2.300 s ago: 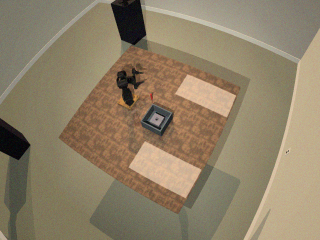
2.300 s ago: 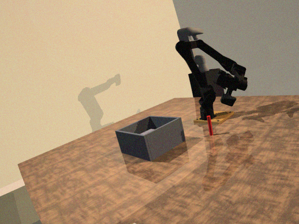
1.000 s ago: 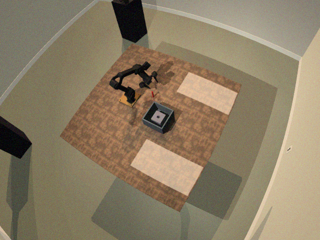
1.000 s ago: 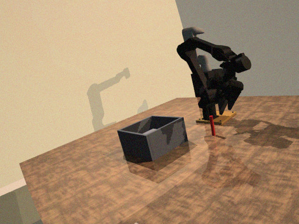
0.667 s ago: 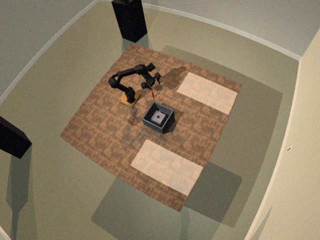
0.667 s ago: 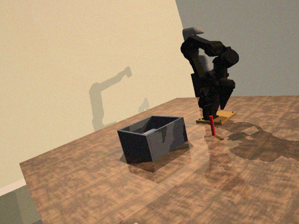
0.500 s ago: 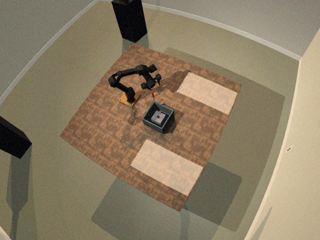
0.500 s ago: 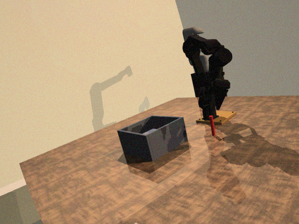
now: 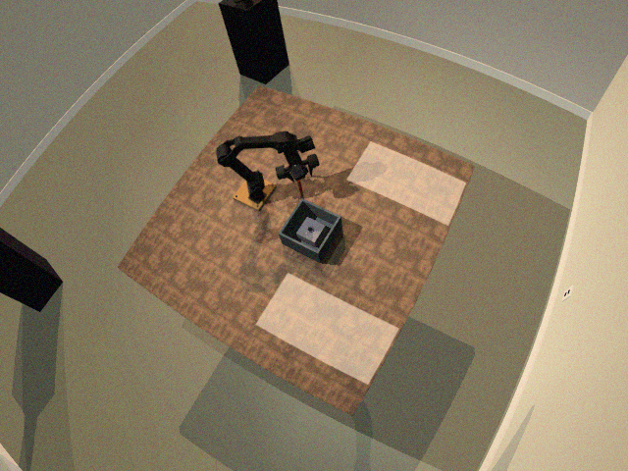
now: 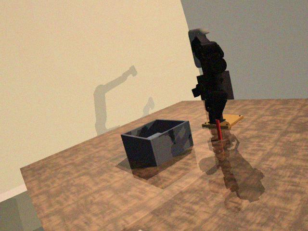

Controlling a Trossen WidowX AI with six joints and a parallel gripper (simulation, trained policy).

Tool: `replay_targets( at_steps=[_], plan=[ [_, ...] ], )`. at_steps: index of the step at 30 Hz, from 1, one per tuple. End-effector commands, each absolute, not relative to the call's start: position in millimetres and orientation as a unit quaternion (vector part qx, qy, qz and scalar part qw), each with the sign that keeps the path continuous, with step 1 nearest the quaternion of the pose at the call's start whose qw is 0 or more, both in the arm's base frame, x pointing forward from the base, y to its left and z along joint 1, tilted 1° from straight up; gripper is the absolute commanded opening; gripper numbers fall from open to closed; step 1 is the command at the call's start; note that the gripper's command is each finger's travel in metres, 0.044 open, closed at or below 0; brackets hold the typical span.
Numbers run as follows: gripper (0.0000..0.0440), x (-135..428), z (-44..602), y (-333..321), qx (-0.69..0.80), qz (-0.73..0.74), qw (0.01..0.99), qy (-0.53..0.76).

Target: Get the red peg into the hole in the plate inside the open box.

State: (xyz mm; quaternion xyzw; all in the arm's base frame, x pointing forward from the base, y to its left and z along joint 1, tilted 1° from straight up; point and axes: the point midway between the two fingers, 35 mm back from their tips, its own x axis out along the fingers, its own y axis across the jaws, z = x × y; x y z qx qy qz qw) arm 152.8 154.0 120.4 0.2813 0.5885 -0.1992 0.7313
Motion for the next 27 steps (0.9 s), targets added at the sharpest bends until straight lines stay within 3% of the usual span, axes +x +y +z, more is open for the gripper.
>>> replay_targets(
  at_steps=[1,16,18,27],
  plan=[
    [0.0384,152.3,111.0,151.4,0.274,-0.208,0.722,0.601],
    [0.0365,153.6,52.4,148.5,0.243,-0.216,0.72,0.613],
    [0.0333,153.2,46.4,147.6,0.237,-0.218,0.72,0.615],
    [0.0098,152.1,29.7,143.1,0.219,-0.241,0.706,0.628]
  ],
)
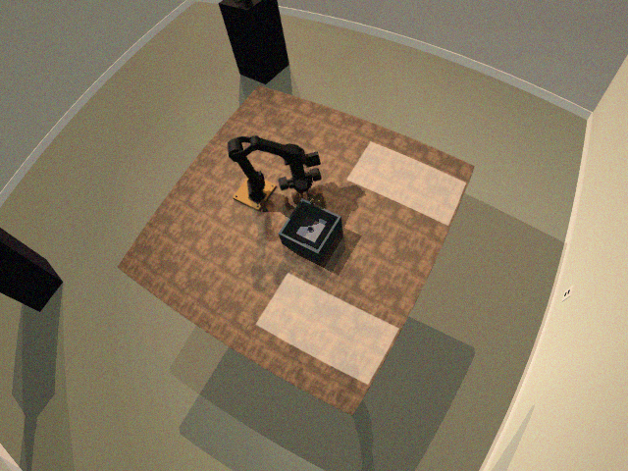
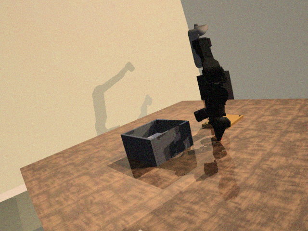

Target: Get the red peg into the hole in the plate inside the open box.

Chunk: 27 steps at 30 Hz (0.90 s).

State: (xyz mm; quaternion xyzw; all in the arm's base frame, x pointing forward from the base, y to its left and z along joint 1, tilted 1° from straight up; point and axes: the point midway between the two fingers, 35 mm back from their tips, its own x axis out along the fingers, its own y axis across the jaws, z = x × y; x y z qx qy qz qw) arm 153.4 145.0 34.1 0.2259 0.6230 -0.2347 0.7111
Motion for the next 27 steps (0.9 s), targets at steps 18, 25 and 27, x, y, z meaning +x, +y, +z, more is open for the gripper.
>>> replay_targets(
  at_steps=[18,25,27],
  plan=[
    [0.0,180.3,89.4,135.7,0.215,-0.243,0.744,0.584],
    [0.0,197.3,124.8,127.2,0.24,-0.255,0.757,0.551],
    [0.0002,202.2,130.9,122.8,0.248,-0.263,0.759,0.542]
  ],
)
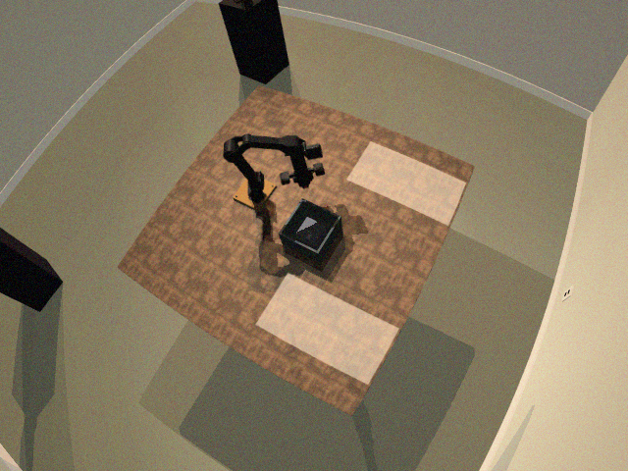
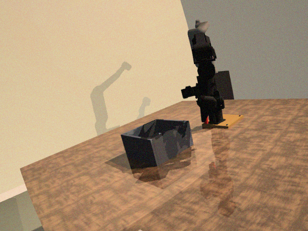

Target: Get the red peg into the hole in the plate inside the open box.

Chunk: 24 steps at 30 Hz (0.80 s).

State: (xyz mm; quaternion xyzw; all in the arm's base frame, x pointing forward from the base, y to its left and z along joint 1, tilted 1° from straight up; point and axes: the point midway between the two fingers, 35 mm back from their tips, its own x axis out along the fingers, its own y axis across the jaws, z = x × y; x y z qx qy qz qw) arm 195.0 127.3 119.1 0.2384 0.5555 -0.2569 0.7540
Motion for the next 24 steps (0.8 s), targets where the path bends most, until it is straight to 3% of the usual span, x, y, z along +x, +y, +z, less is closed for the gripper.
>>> replay_targets(
  at_steps=[1,24],
  plan=[
    [0.0002,204.9,133.4,120.3,0.251,-0.267,0.759,0.537],
    [0.0,282.4,155.8,44.3,0.301,-0.351,0.763,0.452]
  ],
)
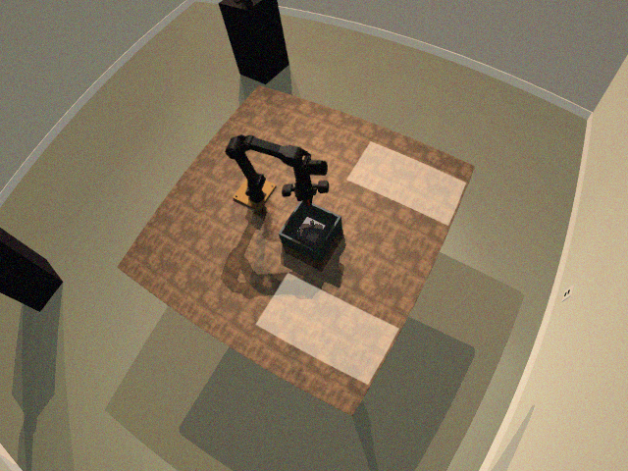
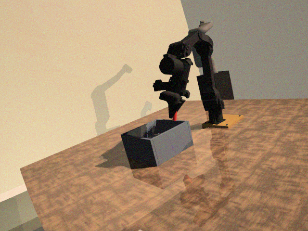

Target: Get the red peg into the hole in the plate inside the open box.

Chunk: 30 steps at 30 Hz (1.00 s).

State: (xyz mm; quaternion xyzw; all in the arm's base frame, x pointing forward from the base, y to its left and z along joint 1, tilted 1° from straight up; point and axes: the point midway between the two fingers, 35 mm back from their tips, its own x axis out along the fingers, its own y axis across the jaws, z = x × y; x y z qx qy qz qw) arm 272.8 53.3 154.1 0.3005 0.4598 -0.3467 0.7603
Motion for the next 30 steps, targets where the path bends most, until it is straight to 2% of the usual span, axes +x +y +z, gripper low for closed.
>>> replay_targets(
  at_steps=[1,27,30],
  plan=[
    [0.0,285.4,154.8,40.7,0.3,-0.353,0.763,0.451],
    [0.0001,329.5,100.0,-17.7,0.249,-0.314,0.756,0.518],
    [0.0034,329.2,91.5,-18.3,0.243,-0.305,0.751,0.533]
  ],
)
